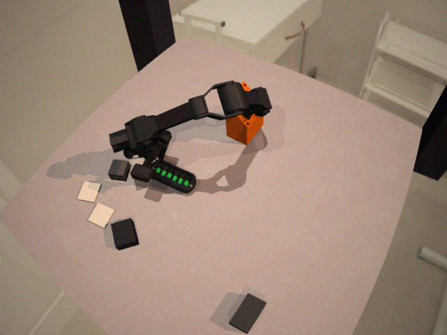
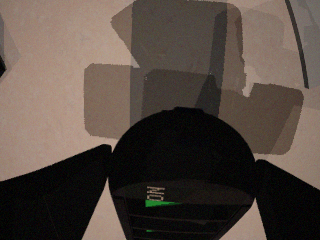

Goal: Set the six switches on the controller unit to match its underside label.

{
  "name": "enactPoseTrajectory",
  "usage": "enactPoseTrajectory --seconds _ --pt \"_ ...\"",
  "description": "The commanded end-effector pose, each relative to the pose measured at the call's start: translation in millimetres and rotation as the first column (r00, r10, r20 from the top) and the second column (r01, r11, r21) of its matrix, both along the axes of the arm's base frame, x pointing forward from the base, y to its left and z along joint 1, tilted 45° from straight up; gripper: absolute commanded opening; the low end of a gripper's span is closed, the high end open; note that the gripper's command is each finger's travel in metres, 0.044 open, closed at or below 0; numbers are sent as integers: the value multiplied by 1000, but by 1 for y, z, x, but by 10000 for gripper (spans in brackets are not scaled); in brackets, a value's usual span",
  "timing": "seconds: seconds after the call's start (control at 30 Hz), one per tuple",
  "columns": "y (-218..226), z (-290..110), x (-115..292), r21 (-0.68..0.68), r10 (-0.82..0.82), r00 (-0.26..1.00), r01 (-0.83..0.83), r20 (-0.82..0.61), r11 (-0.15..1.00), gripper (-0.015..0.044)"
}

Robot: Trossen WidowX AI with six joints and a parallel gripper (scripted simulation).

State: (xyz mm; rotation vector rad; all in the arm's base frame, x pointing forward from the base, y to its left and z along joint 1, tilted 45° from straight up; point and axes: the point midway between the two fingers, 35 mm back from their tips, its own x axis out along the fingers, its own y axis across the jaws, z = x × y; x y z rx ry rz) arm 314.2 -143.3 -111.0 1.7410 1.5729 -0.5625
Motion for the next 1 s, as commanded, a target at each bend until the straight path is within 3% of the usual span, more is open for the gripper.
enactPoseTrajectory --seconds 0.0,0.97 --pt "6 -4 1 13 6 1000 -6 -5 1000 338" --pt "12 -24 6 14 6 1000 -6 -5 1000 338"
